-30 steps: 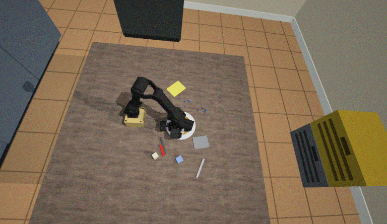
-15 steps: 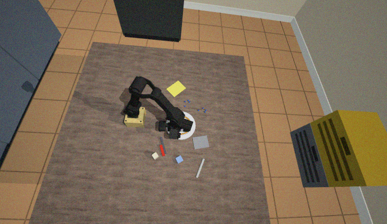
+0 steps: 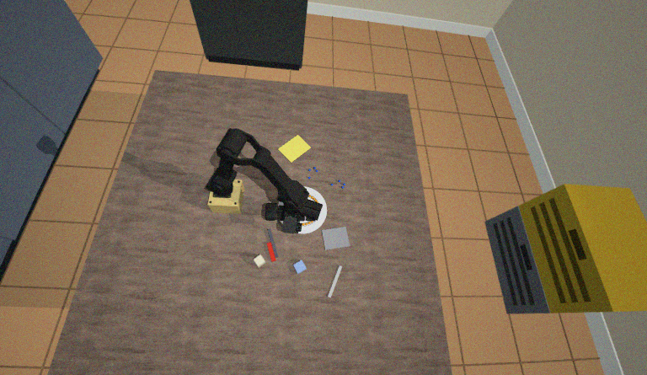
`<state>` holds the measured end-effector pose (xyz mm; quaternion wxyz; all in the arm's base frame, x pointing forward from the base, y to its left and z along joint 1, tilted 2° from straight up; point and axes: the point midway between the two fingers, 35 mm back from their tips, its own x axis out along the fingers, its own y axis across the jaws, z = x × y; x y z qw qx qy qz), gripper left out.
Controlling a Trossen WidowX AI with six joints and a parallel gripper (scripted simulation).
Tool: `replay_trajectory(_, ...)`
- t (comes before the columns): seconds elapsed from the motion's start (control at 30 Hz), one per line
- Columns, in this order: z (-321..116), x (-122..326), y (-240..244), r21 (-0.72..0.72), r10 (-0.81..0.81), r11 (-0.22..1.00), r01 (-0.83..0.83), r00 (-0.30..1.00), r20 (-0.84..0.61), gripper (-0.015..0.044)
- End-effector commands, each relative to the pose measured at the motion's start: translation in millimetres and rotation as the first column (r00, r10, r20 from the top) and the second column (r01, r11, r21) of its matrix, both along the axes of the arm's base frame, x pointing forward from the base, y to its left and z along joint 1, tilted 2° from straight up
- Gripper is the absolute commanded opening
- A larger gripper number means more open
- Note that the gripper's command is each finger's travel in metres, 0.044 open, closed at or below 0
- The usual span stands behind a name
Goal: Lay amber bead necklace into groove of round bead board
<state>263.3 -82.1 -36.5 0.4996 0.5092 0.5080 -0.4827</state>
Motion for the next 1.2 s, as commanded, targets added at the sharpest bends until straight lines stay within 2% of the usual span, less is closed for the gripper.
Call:
replay_trajectory(0.0,0.4,0.3,-0.1,0.0,0.0,1.0,0.0,1.0,0.001,0.0236)
replay_trajectory(0.27,2.2,-1.0,0.3,0.001,0.0,1.0,0.0,1.0,-0.005,0.044)
replay_trajectory(0.9,5.5,-1.0,0.2,-0.001,0.003,1.0,-0.003,1.0,-0.007,0.044)
replay_trajectory(0.97,6.6,0.6,3.1,-0.002,0.082,0.997,-0.082,0.997,-0.004,0.0388)
replay_trajectory(1.03,9.7,4.8,11.3,-0.005,0.293,0.956,-0.293,0.956,0.003,0.0335)
replay_trajectory(1.17,16.4,13.0,29.8,-0.018,0.695,0.719,-0.694,0.719,0.015,0.023)
